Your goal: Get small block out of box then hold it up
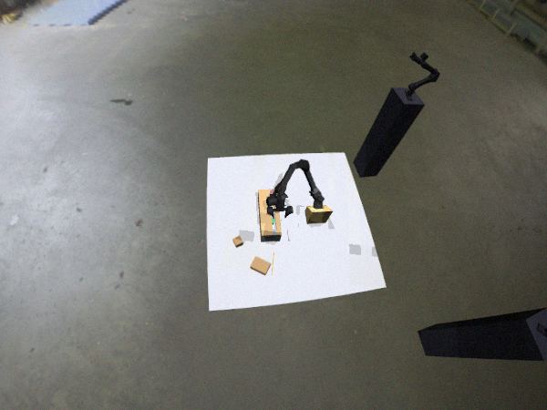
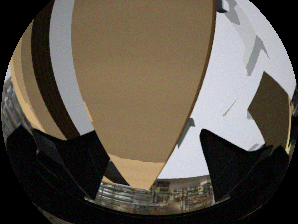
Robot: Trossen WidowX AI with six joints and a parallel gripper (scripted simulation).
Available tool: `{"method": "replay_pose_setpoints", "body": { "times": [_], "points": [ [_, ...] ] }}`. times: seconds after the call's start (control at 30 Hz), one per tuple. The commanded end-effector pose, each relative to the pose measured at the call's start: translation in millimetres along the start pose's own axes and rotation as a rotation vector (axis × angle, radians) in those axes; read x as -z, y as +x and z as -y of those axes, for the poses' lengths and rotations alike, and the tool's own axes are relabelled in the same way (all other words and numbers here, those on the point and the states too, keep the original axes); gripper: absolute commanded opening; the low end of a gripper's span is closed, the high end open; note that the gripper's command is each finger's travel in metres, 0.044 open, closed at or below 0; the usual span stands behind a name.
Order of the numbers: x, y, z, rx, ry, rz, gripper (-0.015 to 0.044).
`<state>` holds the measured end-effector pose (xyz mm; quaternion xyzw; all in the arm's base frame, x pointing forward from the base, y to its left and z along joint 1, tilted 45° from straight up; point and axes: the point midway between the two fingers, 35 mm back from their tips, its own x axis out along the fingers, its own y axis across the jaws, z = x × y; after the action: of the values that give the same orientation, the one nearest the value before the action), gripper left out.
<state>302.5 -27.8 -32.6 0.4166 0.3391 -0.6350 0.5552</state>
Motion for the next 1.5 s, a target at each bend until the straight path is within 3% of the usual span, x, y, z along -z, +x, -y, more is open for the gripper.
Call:
{"method": "replay_pose_setpoints", "body": {
  "times": [0.0,1.47],
  "points": [
    [-3.2,-1.9,0.1,-0.001,-0.002,-0.002,0.0400],
    [35.7,11.5,0.3,-0.002,-0.002,-0.005,0.0400]
  ]
}}
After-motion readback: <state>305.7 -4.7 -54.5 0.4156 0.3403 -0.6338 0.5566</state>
